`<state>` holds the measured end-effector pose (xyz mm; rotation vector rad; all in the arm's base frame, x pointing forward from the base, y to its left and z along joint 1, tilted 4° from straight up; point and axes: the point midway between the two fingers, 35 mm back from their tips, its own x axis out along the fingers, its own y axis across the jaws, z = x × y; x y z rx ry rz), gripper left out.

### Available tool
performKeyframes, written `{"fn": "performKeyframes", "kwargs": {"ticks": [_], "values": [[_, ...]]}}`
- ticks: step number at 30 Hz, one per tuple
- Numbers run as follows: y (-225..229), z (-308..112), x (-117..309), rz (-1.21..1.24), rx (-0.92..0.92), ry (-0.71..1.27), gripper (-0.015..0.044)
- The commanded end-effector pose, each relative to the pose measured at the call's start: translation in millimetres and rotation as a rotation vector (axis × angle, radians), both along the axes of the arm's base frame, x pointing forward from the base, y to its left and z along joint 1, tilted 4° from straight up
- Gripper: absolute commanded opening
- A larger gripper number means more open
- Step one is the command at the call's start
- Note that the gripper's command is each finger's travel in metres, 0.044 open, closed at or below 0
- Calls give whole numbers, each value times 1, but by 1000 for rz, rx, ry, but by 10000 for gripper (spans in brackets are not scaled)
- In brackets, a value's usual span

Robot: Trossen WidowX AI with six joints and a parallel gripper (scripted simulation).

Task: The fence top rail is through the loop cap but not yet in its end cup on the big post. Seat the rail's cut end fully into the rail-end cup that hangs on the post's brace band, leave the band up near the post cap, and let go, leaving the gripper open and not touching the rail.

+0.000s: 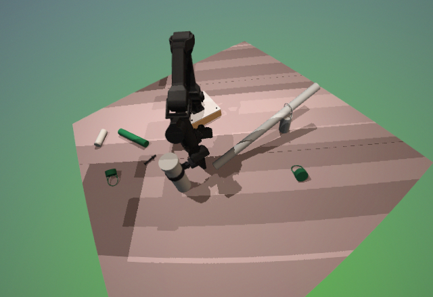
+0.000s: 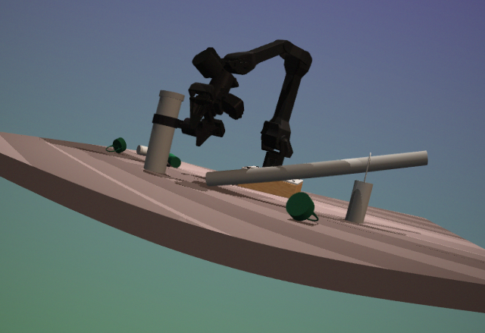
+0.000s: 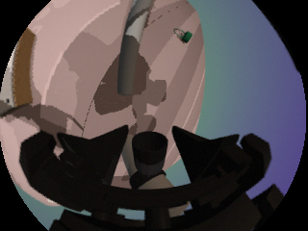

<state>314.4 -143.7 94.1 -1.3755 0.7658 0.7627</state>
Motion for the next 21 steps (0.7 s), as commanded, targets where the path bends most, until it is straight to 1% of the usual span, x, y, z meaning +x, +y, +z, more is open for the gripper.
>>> {"fn": "performKeyframes", "kwargs": {"ticks": [1, 2, 6, 10, 11, 21], "values": [[9, 13, 1, -2, -3, -4, 420], [13, 17, 1, -2, -3, -4, 440], [29, 34, 0, -3, -1, -5, 440], [31, 34, 1, -3, 7, -10, 440], [34, 37, 1, -36, 30, -8, 440], [95, 89, 0, -681, 479, 29, 440]]}}
